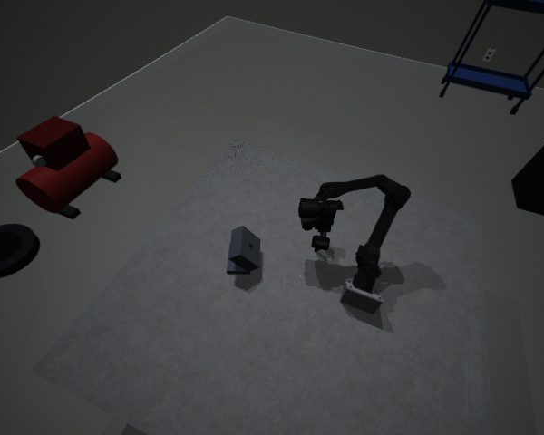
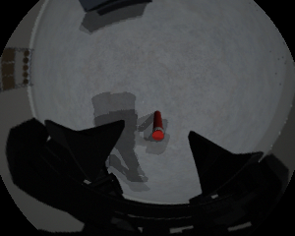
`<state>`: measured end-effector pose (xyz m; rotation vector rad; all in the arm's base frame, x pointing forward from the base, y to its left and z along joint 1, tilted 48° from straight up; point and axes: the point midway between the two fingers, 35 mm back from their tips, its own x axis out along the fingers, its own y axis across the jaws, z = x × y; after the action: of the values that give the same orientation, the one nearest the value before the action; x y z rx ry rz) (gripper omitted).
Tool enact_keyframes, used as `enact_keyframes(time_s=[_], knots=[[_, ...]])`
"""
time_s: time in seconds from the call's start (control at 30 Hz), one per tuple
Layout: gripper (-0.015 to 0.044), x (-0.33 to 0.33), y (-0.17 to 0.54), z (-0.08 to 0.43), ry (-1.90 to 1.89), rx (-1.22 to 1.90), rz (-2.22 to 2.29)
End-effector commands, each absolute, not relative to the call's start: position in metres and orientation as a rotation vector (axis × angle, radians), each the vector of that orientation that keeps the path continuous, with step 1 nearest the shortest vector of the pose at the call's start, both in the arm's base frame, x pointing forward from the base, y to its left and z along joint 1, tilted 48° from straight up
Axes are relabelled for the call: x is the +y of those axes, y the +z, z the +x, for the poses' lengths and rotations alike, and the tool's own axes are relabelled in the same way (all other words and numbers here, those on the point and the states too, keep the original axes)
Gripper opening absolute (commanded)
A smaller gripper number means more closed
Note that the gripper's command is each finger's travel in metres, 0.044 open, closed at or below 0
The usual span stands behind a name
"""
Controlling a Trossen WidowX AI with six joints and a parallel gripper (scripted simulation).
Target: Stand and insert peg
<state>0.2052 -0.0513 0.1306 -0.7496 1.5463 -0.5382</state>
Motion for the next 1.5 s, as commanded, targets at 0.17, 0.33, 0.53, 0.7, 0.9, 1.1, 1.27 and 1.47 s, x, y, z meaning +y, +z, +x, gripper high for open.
enact_keyframes(time_s=[0.17, 0.33, 0.53, 0.7, 0.9, 1.1, 1.27, 1.47], knots=[[0.044, -0.063, 0.12, 0.203, -0.54, 1.549, -0.759], [0.044, -0.07, 0.115, 0.203, -0.542, 1.549, -0.76], [0.044, -0.076, 0.11, 0.202, -0.545, 1.549, -0.761], [0.0361, -0.074, 0.112, 0.203, -0.545, 1.546, -0.753], [0.0204, -0.074, 0.112, 0.203, -0.545, 1.546, -0.753], [0.0046, -0.074, 0.112, 0.203, -0.545, 1.546, -0.753], [0.0, -0.074, 0.112, 0.203, -0.545, 1.546, -0.753], [0.0, -0.069, 0.116, 0.204, -0.542, 1.541, -0.75]])
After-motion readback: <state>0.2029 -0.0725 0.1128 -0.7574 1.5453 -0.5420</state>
